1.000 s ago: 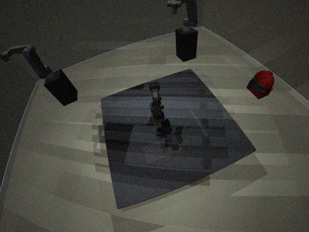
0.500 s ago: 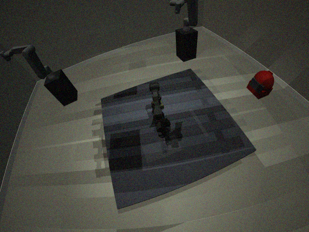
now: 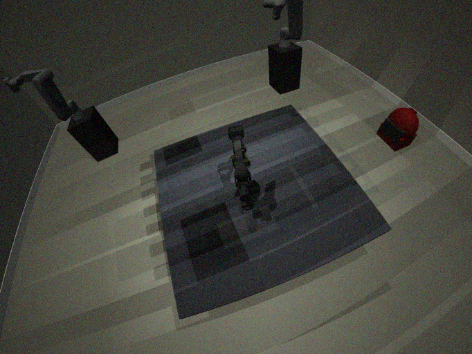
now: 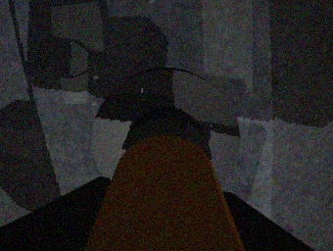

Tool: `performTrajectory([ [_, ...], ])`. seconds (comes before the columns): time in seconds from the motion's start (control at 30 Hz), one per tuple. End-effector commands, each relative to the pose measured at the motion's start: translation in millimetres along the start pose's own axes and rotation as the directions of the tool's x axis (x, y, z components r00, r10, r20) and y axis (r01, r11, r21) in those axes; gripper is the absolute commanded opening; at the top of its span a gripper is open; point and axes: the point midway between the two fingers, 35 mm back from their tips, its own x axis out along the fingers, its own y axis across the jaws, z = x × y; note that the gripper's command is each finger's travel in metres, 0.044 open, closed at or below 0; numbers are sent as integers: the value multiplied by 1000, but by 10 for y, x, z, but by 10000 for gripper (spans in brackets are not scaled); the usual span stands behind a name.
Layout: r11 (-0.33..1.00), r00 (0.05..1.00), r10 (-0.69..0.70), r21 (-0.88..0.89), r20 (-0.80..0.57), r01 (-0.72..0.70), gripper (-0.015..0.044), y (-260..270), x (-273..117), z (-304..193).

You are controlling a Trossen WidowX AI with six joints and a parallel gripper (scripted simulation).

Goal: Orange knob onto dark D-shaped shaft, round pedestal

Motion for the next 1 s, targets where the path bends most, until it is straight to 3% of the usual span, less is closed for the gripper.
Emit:
performTrajectory([
  [0.0,1000,1000,-2,-27,-2,2,0,-6,-24,-4],
  [0.2,978,1000,-2,-209,-2,2,0,-4,-2,-11],
  [0.97,978,1000,-2,-209,-2,2,0,-6,17,-4],
])
